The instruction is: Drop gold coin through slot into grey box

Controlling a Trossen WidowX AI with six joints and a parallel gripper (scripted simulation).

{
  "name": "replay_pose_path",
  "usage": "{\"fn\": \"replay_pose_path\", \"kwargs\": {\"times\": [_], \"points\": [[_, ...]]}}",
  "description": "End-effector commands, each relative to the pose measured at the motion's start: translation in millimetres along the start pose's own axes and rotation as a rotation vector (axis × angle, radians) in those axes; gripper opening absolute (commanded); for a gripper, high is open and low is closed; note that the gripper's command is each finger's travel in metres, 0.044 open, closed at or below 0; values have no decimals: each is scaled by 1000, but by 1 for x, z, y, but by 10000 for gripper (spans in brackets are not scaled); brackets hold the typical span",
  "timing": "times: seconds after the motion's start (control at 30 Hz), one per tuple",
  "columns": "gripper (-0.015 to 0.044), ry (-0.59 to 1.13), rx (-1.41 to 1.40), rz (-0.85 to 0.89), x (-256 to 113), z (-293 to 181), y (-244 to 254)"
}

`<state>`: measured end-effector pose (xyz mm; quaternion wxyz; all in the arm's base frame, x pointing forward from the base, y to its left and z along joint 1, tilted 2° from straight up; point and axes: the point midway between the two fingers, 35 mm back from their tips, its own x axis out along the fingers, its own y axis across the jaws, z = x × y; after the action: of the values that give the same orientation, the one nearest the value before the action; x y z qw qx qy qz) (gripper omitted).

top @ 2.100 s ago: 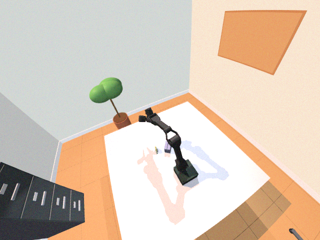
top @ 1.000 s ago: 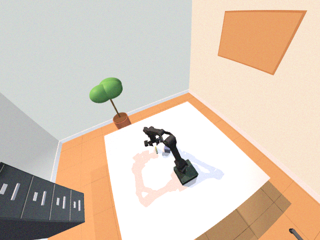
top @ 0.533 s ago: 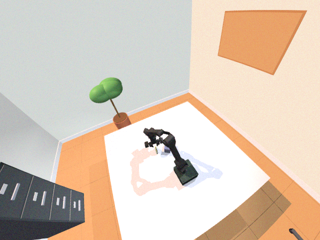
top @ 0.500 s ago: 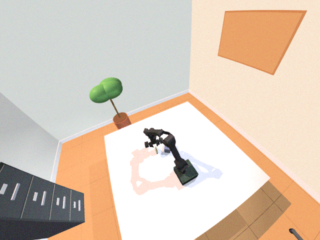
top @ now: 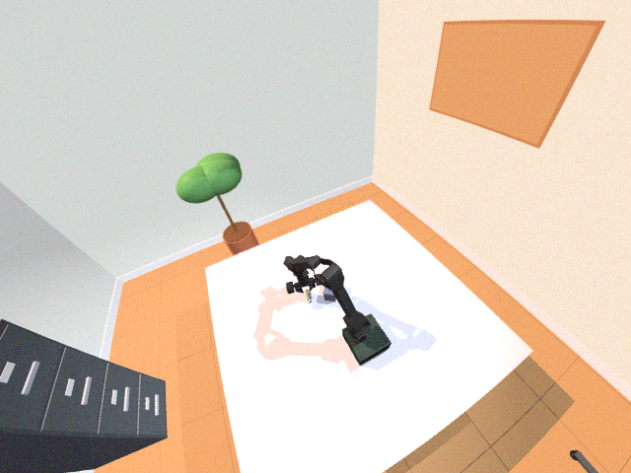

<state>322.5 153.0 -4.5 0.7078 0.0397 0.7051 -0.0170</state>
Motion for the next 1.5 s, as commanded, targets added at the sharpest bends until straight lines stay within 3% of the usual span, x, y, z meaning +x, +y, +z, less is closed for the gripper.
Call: {"fn": "replay_pose_path", "kwargs": {"times": [0.0, 0.57, 0.77, 1.13, 1.47], "points": [[161, 5, 1, -7, 9, -2, -2], [161, 6, 1, -7, 34, -4, -2], [3, 6, 1, -7, 34, -4, -2], [0, 6, 1, -7, 33, -4, -2], [0, 5, 1, -7, 11, -1, -1]]}}
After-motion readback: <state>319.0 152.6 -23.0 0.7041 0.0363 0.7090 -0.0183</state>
